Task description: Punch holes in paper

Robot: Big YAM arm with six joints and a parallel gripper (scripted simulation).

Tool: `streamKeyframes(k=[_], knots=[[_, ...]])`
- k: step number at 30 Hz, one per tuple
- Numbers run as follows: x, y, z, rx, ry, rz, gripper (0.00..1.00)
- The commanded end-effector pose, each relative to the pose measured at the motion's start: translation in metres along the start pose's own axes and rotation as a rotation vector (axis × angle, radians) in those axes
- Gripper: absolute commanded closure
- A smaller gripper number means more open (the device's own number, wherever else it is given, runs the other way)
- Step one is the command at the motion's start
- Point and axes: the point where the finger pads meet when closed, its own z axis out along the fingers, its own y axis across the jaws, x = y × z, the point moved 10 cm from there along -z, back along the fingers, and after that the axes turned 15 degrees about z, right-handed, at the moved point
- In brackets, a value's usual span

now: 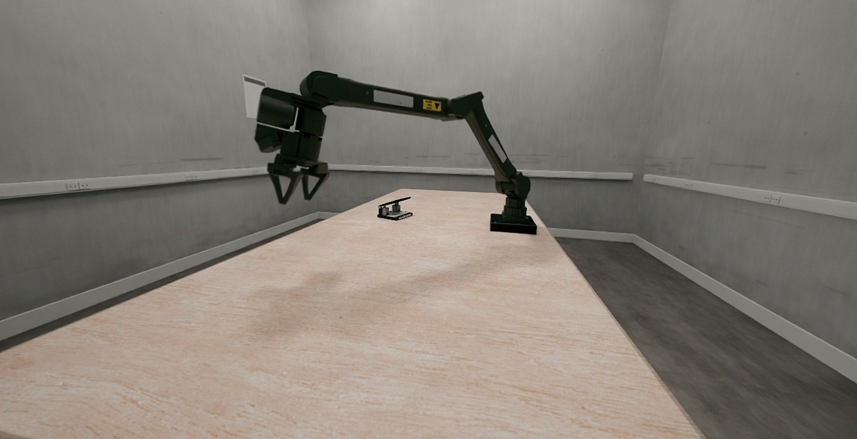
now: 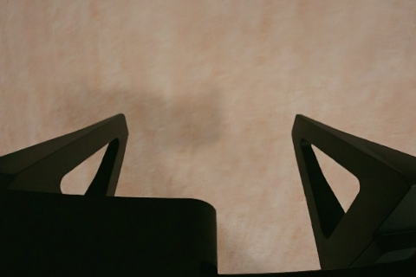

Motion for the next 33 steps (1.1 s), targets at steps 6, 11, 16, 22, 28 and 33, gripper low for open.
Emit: streamKeyframes(k=[6, 11, 16, 22, 28, 33], knots=[[-0.083, -0.114, -0.035, 0.006, -0.022, 0.067, 0.0], [-0.111, -0.193, -0.041, 0.043, -0.007, 0.123, 0.0], [-0.126, -0.275, -0.047, 0.077, 0.013, 0.181, 0.0], [-0.122, -0.388, -0.056, 0.115, 0.047, 0.264, 0.0], [-0.1, -0.469, -0.062, 0.137, 0.076, 0.331, 0.0], [-0.068, -0.534, -0.065, 0.151, 0.104, 0.391, 0.0]])
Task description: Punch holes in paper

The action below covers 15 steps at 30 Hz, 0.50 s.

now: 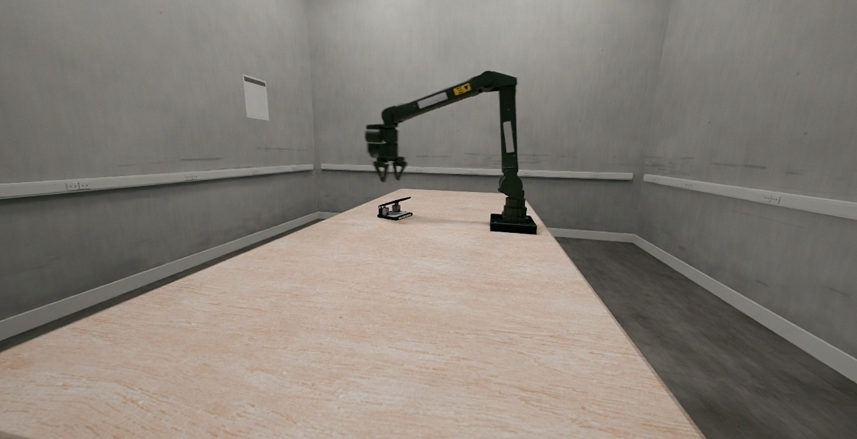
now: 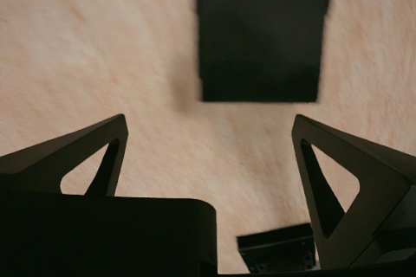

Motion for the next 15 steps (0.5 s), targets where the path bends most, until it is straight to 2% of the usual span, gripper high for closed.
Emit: streamKeyframes(k=[1, 4, 12, 13, 15], knots=[[-0.001, -0.033, -0.008, -0.026, -0.025, -0.014, 0.0], [0.001, -0.046, -0.005, -0.023, -0.018, -0.003, 0.0], [0.0, -0.04, 0.001, -0.017, -0.008, -0.015, 0.0], [0.0, -0.039, 0.001, -0.017, -0.007, -0.017, 1.0], [-0.001, -0.037, 0.002, -0.016, -0.007, -0.019, 1.0]])
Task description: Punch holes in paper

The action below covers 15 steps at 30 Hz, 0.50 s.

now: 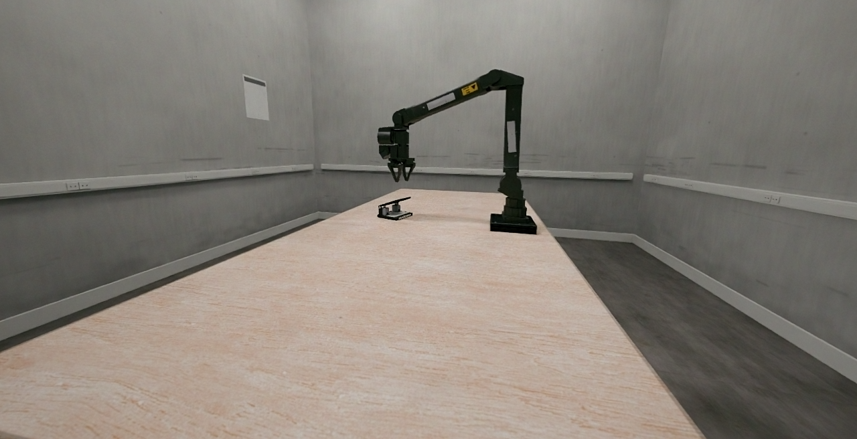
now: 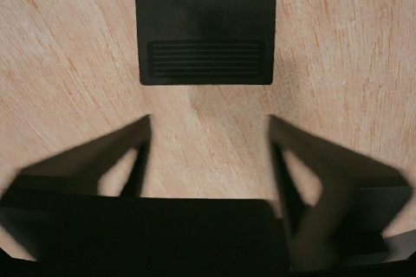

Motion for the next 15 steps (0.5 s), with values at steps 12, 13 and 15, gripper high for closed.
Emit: streamKeyframes(k=[12, 13, 15], knots=[[-0.006, 0.011, -0.0003, -0.014, -0.018, -0.027, 1.0], [-0.006, 0.0109, -0.001, -0.015, -0.019, -0.026, 1.0], [-0.0059, 0.0107, -0.0025, -0.017, -0.022, -0.026, 1.0]])
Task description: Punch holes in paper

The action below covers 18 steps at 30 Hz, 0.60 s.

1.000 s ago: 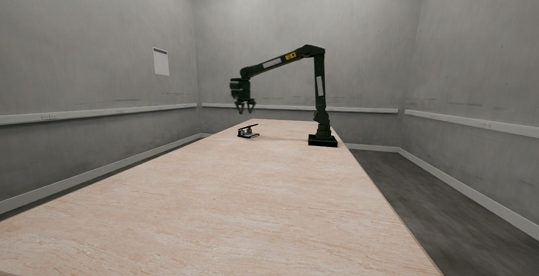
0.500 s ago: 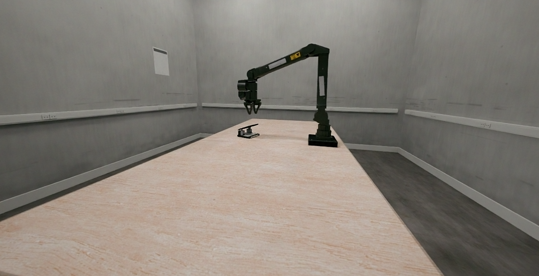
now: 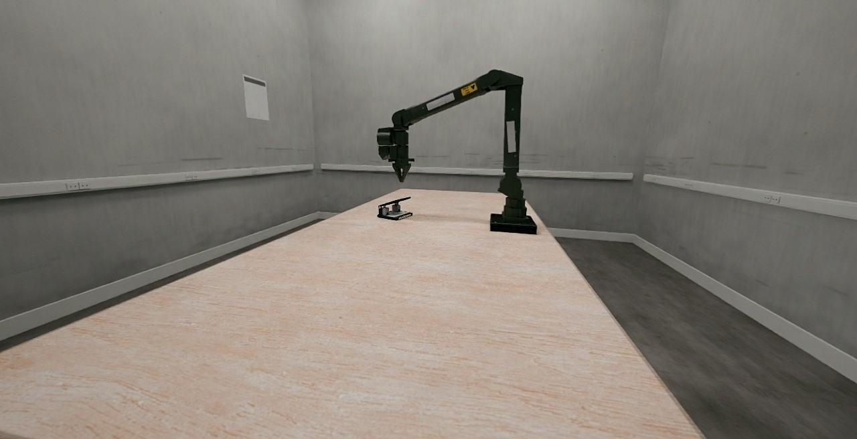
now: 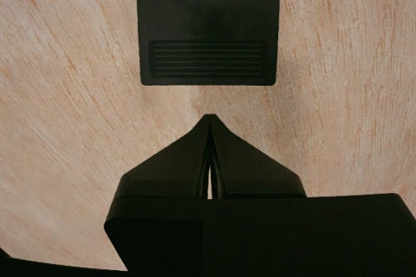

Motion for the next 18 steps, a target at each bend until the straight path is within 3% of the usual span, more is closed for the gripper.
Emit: streamKeyframes(k=[1, 18], knots=[[-0.0062, 0.0088, -0.0059, -0.021, -0.029, -0.019, 1.0], [-0.006, 0.0084, -0.009, -0.024, -0.035, -0.019, 1.0]])
